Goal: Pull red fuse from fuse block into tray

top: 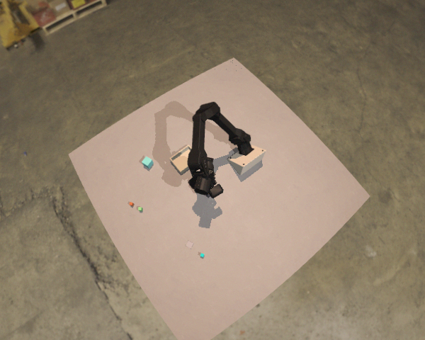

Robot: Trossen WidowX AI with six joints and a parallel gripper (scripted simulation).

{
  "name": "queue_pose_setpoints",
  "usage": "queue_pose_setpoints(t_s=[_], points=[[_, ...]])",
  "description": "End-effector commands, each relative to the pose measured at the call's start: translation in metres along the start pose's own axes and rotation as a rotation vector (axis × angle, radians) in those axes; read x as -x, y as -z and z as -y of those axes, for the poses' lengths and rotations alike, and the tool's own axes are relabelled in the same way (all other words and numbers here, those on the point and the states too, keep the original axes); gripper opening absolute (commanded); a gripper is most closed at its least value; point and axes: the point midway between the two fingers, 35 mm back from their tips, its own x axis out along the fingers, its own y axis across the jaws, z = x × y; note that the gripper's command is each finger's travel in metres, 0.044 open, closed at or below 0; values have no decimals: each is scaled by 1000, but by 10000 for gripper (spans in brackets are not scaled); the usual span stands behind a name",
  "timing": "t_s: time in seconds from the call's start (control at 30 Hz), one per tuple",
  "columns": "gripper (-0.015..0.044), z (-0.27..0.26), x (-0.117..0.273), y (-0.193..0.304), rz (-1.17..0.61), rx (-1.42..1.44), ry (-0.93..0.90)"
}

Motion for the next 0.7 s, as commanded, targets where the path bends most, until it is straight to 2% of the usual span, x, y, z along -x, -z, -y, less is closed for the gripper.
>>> queue_pose_setpoints(t_s=[0.0, 0.67], points=[[0, 5, 2, -2, -6, -6, -5], [0, 159, 3, -24, -2, -4, -12]])
